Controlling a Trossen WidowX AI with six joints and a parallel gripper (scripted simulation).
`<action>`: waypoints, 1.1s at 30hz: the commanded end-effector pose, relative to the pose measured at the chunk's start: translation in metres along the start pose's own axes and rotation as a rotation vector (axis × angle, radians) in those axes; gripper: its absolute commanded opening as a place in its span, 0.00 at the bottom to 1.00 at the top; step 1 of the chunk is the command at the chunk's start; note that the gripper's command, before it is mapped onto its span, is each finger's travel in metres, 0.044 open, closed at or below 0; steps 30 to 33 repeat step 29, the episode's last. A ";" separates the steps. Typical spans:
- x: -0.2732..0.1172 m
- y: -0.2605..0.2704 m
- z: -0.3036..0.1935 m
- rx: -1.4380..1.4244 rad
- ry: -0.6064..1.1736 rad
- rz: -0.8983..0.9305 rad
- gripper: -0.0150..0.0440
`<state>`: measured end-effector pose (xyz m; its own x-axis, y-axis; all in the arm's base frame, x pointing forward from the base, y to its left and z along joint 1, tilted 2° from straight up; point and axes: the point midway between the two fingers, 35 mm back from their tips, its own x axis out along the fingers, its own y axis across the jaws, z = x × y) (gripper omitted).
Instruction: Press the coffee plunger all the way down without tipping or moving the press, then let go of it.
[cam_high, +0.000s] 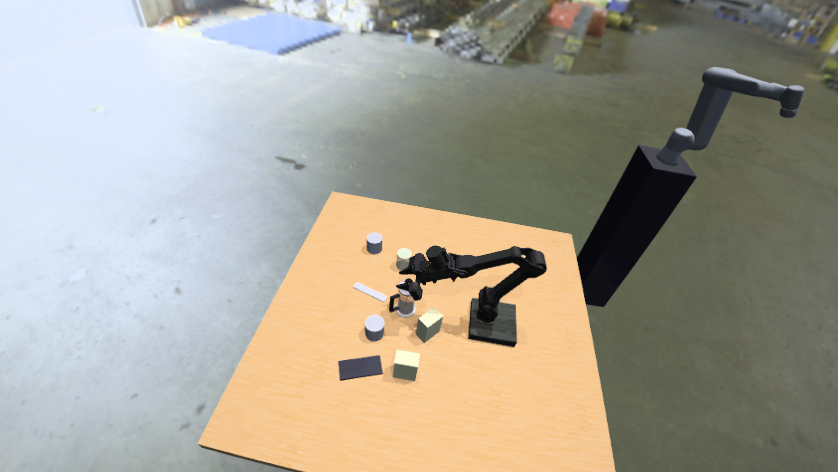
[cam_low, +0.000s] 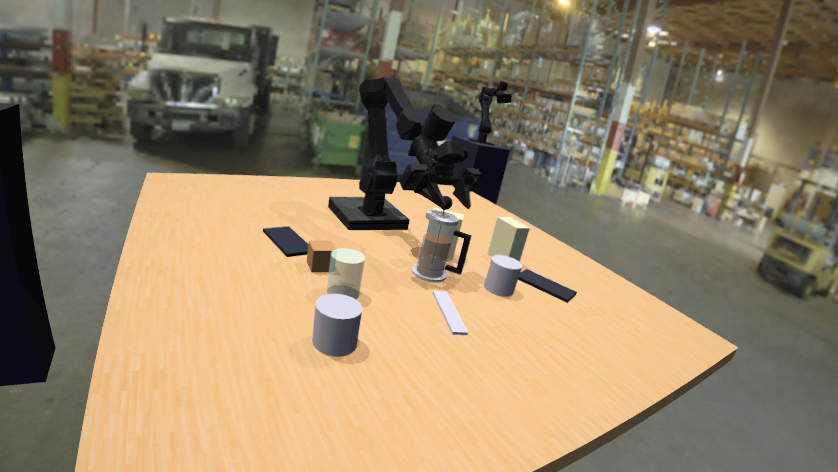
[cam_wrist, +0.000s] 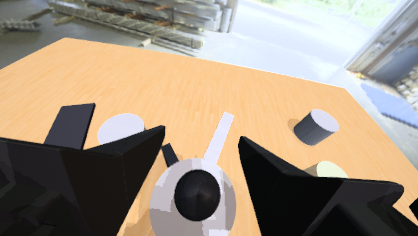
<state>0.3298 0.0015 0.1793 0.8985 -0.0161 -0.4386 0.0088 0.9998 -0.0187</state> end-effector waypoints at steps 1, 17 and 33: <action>0.000 0.000 0.000 0.000 0.000 0.000 0.95; -0.068 0.000 0.051 -0.005 0.019 -0.004 1.00; -0.067 0.001 0.048 -0.005 0.019 -0.004 1.00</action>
